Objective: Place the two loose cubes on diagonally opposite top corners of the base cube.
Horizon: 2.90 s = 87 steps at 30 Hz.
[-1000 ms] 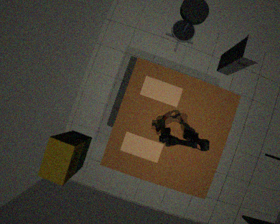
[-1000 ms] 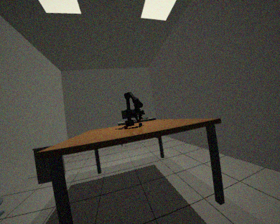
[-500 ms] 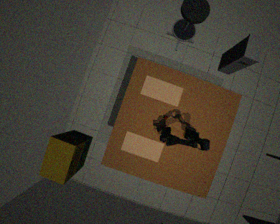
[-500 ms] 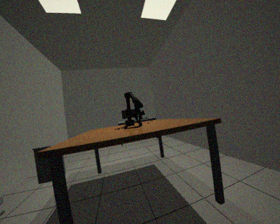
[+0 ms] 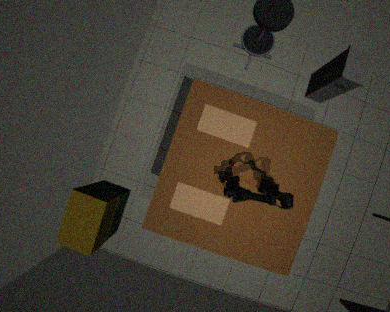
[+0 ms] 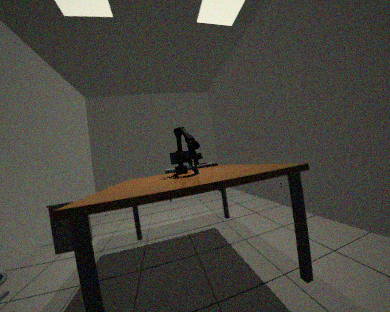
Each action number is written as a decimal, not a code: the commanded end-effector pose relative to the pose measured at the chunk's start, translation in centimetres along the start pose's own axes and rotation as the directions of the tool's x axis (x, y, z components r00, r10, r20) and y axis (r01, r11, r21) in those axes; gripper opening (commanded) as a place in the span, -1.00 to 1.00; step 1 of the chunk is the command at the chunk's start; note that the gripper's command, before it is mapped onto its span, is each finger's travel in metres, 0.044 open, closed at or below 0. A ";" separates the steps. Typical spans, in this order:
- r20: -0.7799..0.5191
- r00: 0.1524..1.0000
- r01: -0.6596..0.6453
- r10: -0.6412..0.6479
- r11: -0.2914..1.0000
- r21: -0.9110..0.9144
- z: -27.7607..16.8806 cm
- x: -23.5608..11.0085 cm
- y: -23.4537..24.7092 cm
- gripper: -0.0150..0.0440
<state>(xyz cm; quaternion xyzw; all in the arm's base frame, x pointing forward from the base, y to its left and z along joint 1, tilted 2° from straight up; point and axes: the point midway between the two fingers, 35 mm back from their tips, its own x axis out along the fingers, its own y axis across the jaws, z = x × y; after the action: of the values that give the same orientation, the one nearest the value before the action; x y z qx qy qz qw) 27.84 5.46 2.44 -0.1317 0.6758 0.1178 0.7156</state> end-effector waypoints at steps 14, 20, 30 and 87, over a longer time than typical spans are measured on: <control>0.000 1.000 0.000 0.000 1.000 0.000 0.0 -1.9 0.0 0.20; 0.000 1.000 0.000 0.000 1.000 0.000 0.0 -2.8 0.0 0.20; -0.005 1.000 0.001 -0.001 0.998 0.061 0.4 -3.3 -2.0 0.41; -0.001 1.000 0.019 -0.021 0.856 0.517 -1.6 2.1 -18.6 0.41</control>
<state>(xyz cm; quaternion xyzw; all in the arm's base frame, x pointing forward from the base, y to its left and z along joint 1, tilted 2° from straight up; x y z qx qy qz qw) 32.94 -12.60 1.26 0.0580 0.6800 -0.0778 0.7268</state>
